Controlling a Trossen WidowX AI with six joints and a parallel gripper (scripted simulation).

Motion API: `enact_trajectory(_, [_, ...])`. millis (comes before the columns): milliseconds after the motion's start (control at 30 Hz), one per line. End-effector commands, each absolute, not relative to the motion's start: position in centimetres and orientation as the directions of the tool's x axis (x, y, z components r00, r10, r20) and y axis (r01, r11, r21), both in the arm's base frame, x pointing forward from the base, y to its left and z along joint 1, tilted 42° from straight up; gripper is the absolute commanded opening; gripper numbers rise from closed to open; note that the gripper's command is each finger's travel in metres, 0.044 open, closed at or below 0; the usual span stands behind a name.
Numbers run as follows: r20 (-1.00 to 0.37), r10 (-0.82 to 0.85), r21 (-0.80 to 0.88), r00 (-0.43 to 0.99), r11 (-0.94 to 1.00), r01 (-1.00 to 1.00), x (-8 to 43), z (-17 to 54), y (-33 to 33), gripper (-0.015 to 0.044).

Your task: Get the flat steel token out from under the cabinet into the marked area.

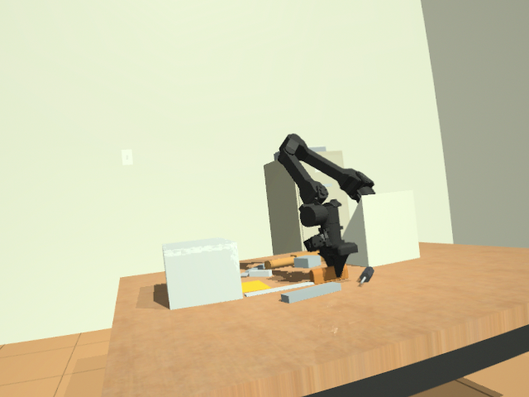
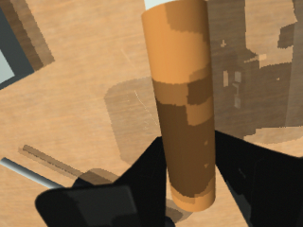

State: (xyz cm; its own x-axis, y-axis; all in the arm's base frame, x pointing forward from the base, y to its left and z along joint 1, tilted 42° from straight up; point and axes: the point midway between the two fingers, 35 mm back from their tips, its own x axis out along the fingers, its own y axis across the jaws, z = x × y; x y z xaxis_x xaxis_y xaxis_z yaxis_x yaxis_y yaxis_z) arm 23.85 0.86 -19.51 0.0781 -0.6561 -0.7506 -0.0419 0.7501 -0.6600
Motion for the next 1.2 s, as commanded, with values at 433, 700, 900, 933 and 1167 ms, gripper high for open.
enact_trajectory(433, [-0.751,-0.656,-0.657,0.079,0.730,-0.188,23.85,-19.48,0.95,0.0000])
enact_trajectory(700, [-0.751,-0.656,-0.652,0.079,0.716,-0.250,23.84,-19.48,0.97,0.0000])
enact_trajectory(900, [-0.751,-0.656,-0.646,0.079,0.704,-0.296,23.83,-19.48,0.98,0.0000])
enact_trajectory(933, [-0.751,-0.656,-0.645,0.079,0.701,-0.304,23.83,-19.48,0.98,0.0000])
enact_trajectory(1167, [-0.751,-0.656,-0.636,0.079,0.685,-0.357,23.83,-19.48,1.00,0.0000])
